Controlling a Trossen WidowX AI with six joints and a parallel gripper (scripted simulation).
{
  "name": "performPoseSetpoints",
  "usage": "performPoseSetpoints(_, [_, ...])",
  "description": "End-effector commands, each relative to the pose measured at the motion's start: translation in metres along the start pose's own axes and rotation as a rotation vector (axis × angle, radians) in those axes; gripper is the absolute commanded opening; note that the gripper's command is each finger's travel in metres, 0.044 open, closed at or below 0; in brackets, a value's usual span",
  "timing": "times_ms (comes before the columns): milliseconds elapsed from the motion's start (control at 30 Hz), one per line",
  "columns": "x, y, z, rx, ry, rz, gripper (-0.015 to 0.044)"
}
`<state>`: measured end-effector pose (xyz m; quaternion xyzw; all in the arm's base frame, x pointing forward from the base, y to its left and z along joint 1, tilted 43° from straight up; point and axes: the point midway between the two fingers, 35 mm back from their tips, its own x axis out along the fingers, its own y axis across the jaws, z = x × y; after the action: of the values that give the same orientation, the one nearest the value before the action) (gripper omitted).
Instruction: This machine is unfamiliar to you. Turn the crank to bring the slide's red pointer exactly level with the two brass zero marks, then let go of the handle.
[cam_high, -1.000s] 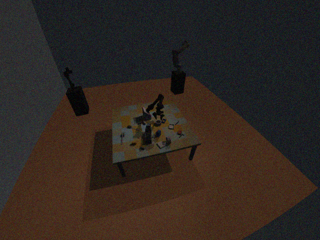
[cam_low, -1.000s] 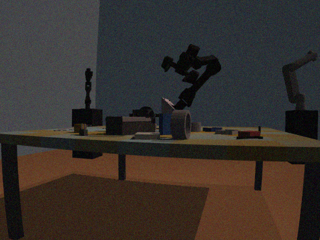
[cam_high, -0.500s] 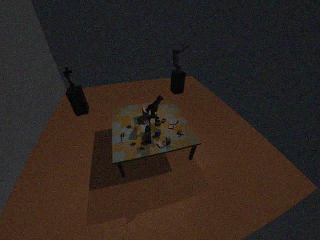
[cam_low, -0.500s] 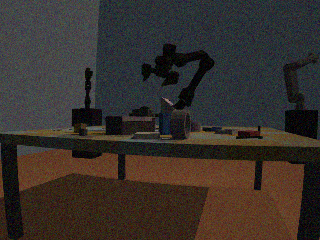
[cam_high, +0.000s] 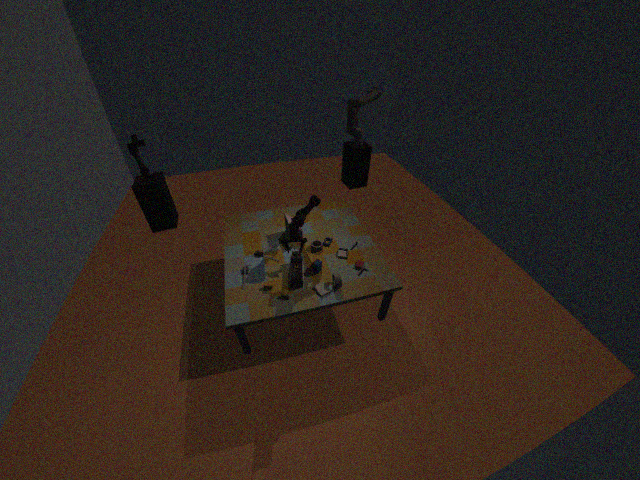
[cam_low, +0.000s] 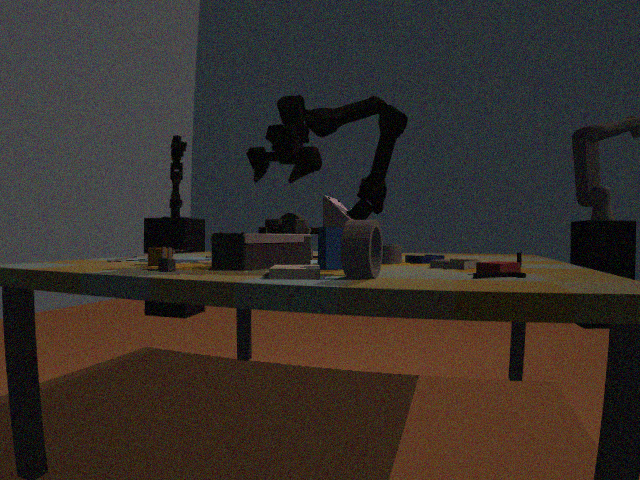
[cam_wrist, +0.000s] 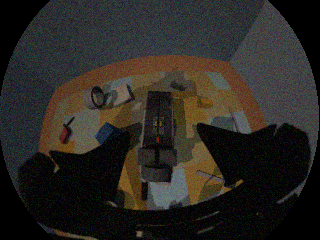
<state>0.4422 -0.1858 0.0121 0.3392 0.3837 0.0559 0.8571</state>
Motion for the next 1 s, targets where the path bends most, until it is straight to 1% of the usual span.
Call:
performPoseSetpoints(0, [0.007,-0.002,-0.003,0.015,0.007,0.019,0.0440])
performPoseSetpoints(167, [0.038,0.001,-0.030,0.015,0.007,0.020,0.0440])
performPoseSetpoints(233, [0.046,0.002,-0.038,0.016,0.007,0.020,0.0440])
performPoseSetpoints(867, [0.047,0.002,-0.039,0.016,0.007,0.021,0.0440])
performPoseSetpoints(967, [0.038,0.001,-0.030,0.015,0.007,0.021,0.0440])
